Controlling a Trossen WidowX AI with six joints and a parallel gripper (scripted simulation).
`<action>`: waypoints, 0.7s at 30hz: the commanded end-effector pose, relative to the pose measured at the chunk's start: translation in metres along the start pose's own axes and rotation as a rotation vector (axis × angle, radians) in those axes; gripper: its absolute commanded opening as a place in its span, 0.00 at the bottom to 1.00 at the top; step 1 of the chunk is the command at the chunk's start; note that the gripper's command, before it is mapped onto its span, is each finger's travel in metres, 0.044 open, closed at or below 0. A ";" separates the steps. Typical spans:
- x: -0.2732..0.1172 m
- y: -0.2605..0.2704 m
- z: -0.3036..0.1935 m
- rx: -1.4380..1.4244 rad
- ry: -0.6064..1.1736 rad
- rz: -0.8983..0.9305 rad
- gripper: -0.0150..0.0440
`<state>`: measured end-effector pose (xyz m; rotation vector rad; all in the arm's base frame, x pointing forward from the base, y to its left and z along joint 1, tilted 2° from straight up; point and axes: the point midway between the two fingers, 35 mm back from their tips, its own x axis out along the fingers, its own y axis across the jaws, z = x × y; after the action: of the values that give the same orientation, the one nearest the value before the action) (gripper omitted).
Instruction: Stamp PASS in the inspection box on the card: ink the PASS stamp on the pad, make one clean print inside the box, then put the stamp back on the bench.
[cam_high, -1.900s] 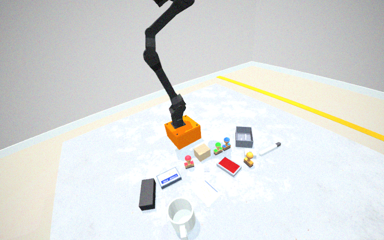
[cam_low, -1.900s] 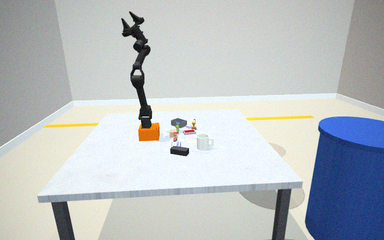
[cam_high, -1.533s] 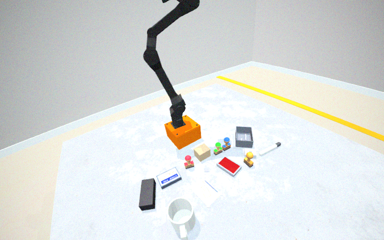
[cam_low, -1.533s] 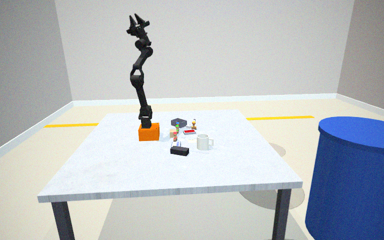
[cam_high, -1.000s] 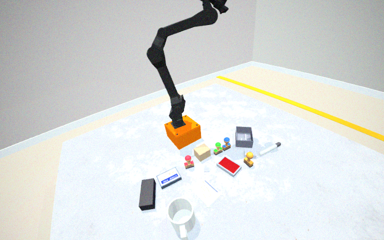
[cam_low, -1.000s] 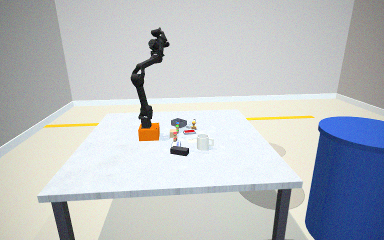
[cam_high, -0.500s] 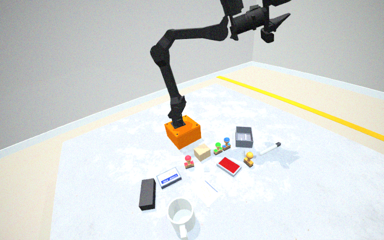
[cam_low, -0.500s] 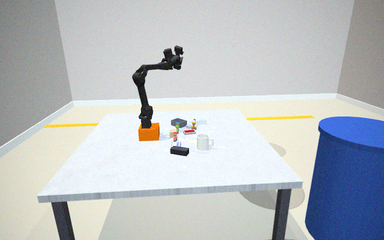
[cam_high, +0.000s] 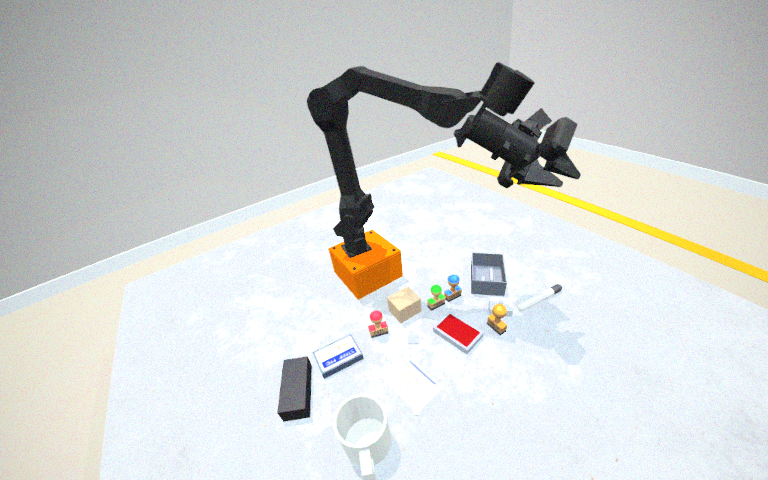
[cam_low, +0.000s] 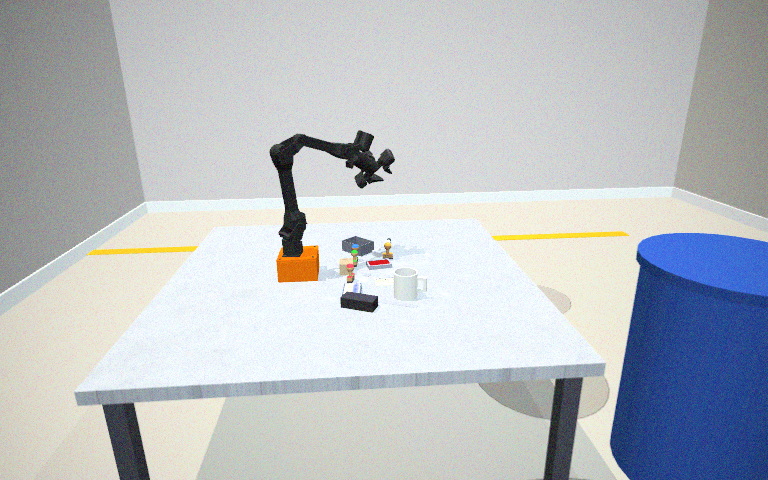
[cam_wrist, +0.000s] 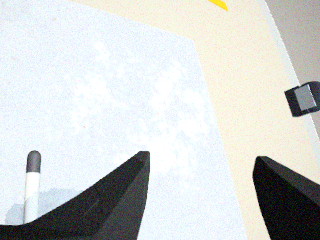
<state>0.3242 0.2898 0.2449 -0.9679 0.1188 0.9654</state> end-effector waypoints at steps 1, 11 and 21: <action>0.004 0.032 -0.061 0.143 0.195 0.115 0.62; -0.041 0.125 -0.190 0.520 0.721 0.379 0.62; -0.082 0.167 -0.227 0.685 0.968 0.483 0.62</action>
<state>0.2289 0.1091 0.0444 -0.6961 1.4120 0.7349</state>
